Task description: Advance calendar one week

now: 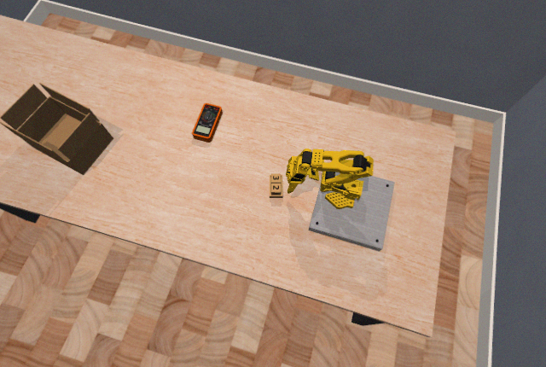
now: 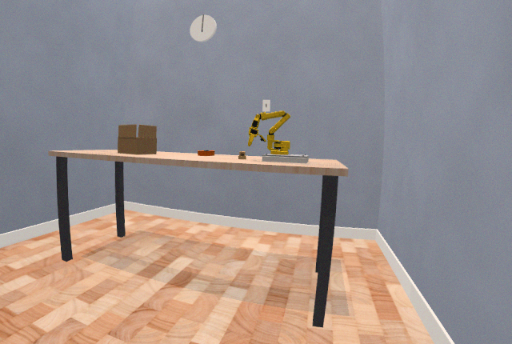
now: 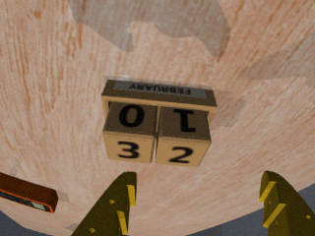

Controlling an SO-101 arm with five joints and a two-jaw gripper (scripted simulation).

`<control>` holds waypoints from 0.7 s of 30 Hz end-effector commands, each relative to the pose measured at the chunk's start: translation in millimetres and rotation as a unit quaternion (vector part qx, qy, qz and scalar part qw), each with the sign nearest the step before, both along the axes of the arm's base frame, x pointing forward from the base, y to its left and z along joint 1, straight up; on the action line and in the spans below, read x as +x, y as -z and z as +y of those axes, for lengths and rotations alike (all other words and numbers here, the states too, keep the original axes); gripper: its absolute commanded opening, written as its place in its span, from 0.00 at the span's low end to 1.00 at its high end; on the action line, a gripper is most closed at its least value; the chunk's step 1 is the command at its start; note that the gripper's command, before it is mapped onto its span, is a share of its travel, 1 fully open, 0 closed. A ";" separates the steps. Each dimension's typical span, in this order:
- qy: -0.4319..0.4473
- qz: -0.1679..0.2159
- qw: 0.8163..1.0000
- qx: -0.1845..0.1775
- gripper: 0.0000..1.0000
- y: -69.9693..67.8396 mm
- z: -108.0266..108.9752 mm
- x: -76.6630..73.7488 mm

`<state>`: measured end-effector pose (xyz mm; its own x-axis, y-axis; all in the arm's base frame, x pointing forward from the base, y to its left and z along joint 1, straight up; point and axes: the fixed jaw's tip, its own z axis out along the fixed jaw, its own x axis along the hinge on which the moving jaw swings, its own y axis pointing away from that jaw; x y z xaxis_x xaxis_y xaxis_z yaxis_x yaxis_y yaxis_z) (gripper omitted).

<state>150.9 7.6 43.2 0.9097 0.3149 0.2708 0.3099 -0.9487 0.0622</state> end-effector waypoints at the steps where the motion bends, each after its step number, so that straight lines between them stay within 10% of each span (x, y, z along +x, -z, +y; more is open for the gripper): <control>1: -0.008 -0.007 1.000 0.000 0.30 -1.3 1.1 -1.8; 21: -0.008 -0.223 0.975 0.022 0.35 -58.8 3.4 18.5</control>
